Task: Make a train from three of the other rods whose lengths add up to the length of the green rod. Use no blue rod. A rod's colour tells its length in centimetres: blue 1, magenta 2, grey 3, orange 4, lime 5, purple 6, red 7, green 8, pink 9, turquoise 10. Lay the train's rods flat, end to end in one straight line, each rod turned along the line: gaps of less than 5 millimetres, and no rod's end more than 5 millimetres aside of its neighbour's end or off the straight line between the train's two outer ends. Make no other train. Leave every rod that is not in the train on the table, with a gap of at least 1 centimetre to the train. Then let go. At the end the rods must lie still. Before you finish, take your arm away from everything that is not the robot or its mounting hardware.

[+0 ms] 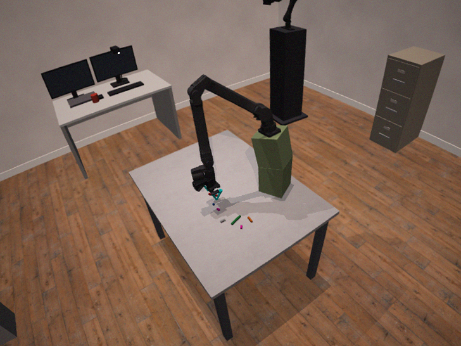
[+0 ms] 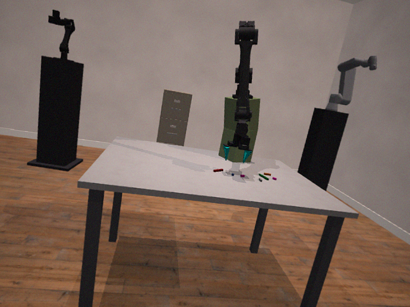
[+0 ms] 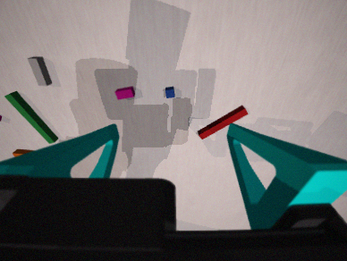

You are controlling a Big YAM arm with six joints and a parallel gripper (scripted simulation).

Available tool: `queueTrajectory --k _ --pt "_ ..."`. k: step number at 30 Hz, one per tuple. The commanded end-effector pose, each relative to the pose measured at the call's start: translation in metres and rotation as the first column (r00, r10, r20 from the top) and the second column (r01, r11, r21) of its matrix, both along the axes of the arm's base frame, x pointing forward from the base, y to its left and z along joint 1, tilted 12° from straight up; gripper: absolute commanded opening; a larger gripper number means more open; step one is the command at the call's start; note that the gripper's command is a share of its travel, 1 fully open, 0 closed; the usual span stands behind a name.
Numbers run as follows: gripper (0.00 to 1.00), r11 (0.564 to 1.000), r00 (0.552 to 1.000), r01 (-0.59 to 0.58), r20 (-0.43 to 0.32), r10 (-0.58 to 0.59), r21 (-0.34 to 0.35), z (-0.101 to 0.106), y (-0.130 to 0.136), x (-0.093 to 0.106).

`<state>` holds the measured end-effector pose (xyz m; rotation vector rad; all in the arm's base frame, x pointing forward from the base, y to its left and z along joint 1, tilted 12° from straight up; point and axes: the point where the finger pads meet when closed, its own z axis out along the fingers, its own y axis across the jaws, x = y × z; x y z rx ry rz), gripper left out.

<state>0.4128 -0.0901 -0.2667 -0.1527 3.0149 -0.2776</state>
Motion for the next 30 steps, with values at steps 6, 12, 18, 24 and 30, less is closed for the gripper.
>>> queueTrajectory --k 6,12,18,24,30 --pt "1.00 1.000 1.000 -0.019 -0.004 0.019 0.001 -0.007 0.005 -0.003" --pt "1.00 1.000 1.000 -0.018 -0.004 0.018 0.001 -0.007 0.005 -0.003" --pt "1.00 1.000 1.000 0.030 0.002 -0.030 0.006 -0.008 0.002 -0.005" --pt "1.00 0.983 0.983 0.182 0.026 -0.182 0.025 -0.007 -0.006 -0.008" --pt "1.00 0.960 0.960 0.277 0.040 -0.278 0.040 -0.007 -0.009 -0.010"
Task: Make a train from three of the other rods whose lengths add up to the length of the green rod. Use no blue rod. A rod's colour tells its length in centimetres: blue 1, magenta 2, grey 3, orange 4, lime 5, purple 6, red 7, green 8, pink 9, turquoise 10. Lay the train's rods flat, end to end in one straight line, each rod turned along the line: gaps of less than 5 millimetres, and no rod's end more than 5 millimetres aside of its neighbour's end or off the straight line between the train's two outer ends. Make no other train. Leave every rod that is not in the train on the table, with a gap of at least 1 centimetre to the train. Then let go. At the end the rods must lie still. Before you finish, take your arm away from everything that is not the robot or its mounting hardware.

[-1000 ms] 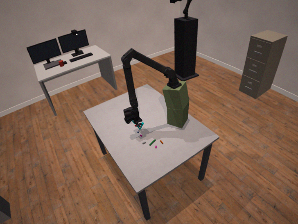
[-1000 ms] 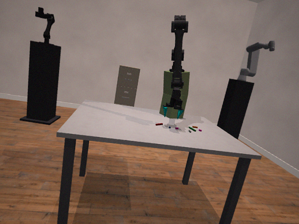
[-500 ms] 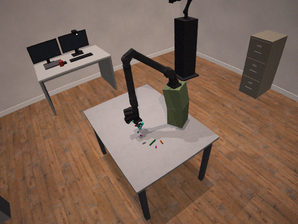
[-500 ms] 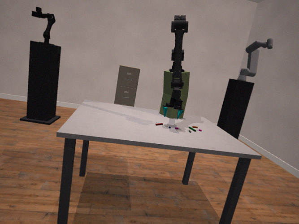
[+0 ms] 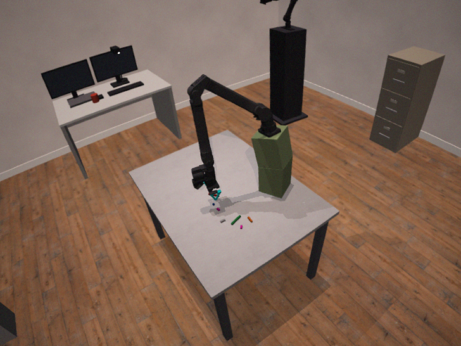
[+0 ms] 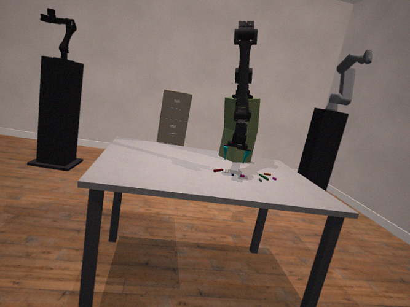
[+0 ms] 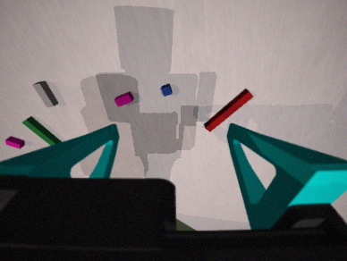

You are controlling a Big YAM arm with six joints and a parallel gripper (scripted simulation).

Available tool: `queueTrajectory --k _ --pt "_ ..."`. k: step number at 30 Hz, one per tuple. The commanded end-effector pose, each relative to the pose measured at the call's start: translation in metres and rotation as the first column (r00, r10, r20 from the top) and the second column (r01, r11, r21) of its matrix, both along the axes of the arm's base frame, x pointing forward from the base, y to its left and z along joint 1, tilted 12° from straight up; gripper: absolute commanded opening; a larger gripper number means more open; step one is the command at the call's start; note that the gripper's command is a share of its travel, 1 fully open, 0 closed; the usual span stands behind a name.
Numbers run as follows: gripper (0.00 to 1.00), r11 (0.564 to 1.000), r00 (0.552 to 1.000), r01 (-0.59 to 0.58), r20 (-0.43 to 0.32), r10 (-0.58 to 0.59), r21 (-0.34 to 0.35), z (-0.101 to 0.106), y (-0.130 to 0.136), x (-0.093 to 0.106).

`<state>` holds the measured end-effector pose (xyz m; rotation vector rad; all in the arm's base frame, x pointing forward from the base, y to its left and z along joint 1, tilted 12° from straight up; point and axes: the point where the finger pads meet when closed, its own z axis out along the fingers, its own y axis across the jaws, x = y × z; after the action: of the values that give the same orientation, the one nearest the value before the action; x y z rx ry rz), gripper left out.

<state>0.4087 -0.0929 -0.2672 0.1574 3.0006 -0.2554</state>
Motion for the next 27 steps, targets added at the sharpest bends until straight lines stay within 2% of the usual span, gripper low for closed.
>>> queueTrajectory --k 1,4,7,8,11,12,15,16,20,21,25,26,27 --pt "1.00 0.997 0.997 0.080 0.011 -0.080 0.008 -0.007 -0.006 -0.005" --pt "1.00 0.979 0.979 0.201 0.026 -0.201 0.026 -0.007 -0.008 -0.010" --pt "1.00 0.979 0.979 0.201 0.033 -0.201 0.026 -0.006 -0.009 -0.006" --pt "1.00 0.963 0.962 0.268 0.039 -0.269 0.037 -0.006 -0.010 -0.009" --pt "1.00 0.963 0.962 0.268 0.040 -0.269 0.036 -0.006 -0.010 -0.009" --pt "1.00 0.940 0.939 0.338 0.046 -0.340 0.048 -0.007 -0.011 -0.012" --pt "1.00 0.940 0.939 0.338 0.050 -0.340 0.048 -0.006 -0.011 -0.010" --pt "1.00 0.910 0.909 0.410 0.057 -0.414 0.062 -0.006 -0.012 -0.013" --pt "1.00 0.910 0.908 0.410 0.064 -0.414 0.062 -0.006 -0.014 -0.008" --pt "1.00 0.872 0.870 0.483 0.067 -0.488 0.076 -0.006 -0.014 -0.013" --pt "1.00 0.872 0.870 0.483 0.069 -0.488 0.076 -0.006 -0.015 -0.012" --pt "1.00 0.827 0.824 0.555 0.073 -0.562 0.092 -0.006 -0.016 -0.016" --pt "1.00 0.827 0.824 0.555 0.073 -0.562 0.091 -0.006 -0.016 -0.016"
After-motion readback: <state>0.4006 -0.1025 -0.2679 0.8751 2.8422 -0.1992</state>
